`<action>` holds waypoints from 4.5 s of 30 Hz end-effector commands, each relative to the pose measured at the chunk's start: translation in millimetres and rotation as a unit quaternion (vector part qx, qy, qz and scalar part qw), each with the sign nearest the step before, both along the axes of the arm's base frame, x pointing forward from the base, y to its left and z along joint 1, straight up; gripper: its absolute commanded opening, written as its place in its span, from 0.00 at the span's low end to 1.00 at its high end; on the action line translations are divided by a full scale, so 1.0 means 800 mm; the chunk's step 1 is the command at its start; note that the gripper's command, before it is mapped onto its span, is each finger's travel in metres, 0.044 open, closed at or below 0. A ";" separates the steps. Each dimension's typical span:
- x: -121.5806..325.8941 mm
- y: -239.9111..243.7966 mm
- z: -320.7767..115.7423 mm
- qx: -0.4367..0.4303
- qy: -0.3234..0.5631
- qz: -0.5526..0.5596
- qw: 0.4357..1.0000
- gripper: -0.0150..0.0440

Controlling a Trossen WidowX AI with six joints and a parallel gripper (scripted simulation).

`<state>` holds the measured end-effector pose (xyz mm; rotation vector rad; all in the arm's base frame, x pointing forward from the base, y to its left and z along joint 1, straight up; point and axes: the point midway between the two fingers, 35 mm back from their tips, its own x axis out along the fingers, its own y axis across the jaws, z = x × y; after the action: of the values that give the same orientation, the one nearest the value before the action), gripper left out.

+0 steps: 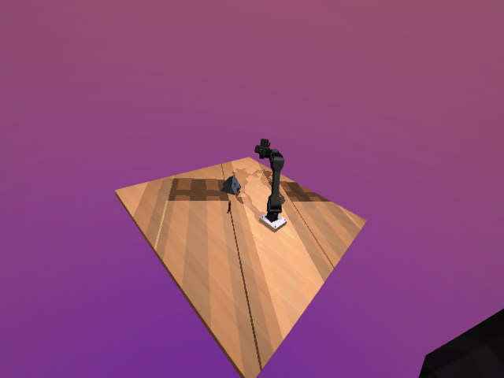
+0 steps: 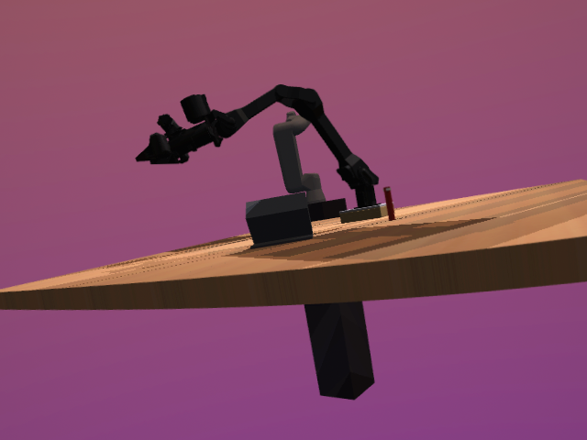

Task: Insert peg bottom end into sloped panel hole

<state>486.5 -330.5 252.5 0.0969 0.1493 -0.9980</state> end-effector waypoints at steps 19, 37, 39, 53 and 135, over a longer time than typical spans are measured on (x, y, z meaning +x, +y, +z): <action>0.043 0.201 -0.066 0.100 0.111 0.174 0.973 1.00; 0.013 0.368 -0.115 0.174 0.218 0.293 0.915 1.00; 0.005 0.385 -0.120 0.181 0.231 0.304 0.906 1.00; -0.065 0.493 -0.151 0.224 0.327 0.371 0.840 1.00; -0.324 0.645 -0.262 0.261 0.583 0.427 0.640 1.00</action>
<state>229.9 186.1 49.9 -0.1173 1.5459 0.1360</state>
